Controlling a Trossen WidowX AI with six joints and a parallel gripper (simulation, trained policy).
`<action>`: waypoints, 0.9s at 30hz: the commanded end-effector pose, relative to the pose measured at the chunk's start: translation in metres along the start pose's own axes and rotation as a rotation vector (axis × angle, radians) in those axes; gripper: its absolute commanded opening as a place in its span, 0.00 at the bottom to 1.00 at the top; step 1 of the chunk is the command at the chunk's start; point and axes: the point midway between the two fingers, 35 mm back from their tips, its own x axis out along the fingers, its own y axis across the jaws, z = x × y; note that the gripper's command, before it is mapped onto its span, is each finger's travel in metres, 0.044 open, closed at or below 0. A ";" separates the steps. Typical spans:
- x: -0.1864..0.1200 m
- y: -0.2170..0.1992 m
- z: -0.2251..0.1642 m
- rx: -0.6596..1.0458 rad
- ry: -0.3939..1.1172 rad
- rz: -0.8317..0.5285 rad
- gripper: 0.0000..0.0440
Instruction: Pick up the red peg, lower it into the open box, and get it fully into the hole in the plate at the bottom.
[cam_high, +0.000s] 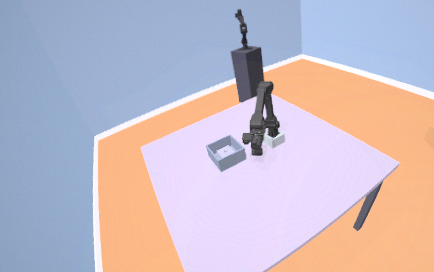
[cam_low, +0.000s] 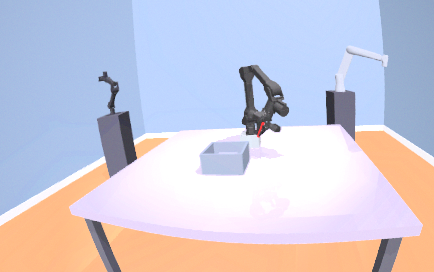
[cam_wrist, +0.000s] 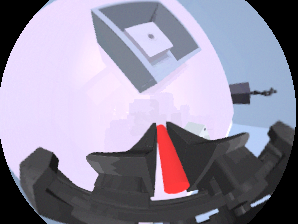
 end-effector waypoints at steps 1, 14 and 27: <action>-0.008 -0.007 0.017 0.047 -0.018 0.004 0.00; -0.006 -0.019 0.074 0.231 -0.039 0.027 0.00; 0.020 -0.030 0.128 0.343 -0.035 0.055 0.00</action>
